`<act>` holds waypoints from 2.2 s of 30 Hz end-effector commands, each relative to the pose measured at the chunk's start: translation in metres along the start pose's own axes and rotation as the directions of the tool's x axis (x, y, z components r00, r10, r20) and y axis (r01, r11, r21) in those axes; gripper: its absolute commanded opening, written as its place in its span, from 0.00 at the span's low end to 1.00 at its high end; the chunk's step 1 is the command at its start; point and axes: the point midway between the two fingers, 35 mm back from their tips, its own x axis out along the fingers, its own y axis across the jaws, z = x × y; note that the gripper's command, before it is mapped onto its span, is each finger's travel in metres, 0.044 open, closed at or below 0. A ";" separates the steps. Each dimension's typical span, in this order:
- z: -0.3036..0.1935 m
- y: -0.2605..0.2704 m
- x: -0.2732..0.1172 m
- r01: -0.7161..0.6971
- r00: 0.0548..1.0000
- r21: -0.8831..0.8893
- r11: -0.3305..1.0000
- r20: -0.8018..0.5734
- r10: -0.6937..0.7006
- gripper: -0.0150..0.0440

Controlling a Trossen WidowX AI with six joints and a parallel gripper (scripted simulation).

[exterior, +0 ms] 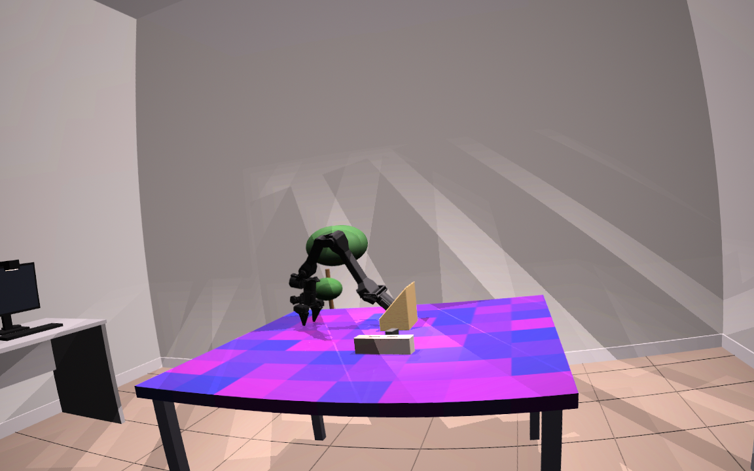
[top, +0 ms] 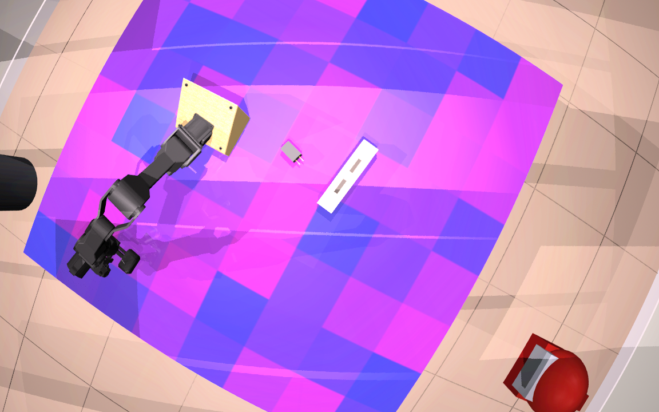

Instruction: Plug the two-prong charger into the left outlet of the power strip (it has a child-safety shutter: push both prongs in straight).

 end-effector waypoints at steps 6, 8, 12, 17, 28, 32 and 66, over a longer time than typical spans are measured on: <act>0.016 0.035 -0.001 -0.056 0.997 -0.102 0.993 0.045 0.061 1.00; 0.018 0.042 -0.001 -0.068 0.996 -0.121 0.990 0.052 0.075 1.00; 0.022 0.057 -0.001 -0.093 0.993 -0.156 0.983 0.063 0.104 1.00; 0.024 0.077 -0.001 -0.129 0.987 -0.196 0.972 0.071 0.145 1.00; 0.021 0.125 -0.006 -0.241 0.962 -0.284 0.928 0.056 0.268 1.00; 0.018 0.140 -0.007 -0.274 0.954 -0.301 0.914 0.039 0.299 1.00; -0.026 0.266 -0.023 -0.538 0.838 -0.377 0.754 -0.142 0.527 1.00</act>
